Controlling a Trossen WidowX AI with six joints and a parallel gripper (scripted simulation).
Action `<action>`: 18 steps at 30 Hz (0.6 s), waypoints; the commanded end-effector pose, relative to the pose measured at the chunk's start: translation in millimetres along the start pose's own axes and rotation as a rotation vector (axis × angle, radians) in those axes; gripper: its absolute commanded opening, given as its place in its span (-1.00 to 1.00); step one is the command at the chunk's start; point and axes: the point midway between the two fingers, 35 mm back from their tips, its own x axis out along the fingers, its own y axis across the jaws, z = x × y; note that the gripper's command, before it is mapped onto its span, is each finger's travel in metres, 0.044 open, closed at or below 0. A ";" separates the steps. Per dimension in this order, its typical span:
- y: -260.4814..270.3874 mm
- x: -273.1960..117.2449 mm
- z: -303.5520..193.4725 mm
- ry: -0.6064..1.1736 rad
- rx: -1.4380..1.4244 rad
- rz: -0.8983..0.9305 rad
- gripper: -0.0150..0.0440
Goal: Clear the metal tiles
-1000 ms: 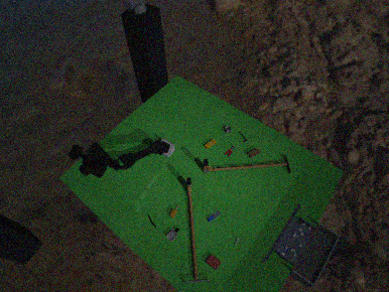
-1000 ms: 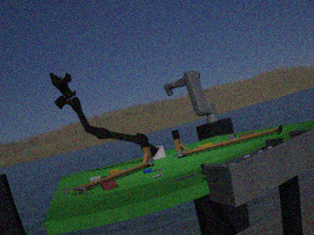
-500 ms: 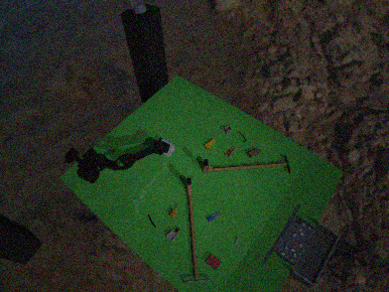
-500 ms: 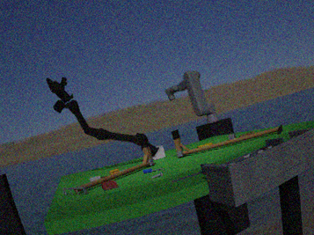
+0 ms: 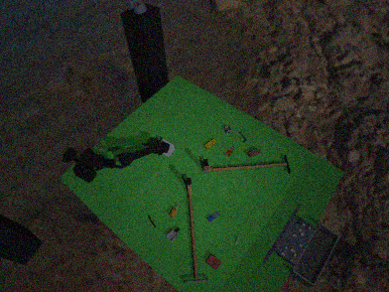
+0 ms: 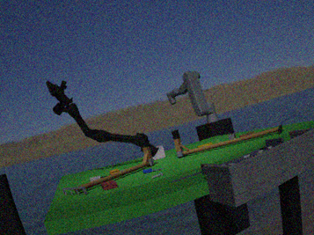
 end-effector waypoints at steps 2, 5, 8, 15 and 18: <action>-4.6 -5.3 3.6 -0.032 0.001 0.000 1.00; -7.8 -8.3 3.1 -0.043 0.001 0.001 1.00; -11.1 -11.5 2.8 -0.054 0.001 0.002 1.00; -18.9 -19.0 3.2 -0.079 0.002 0.010 1.00; -22.3 -22.4 3.8 -0.090 0.003 0.015 1.00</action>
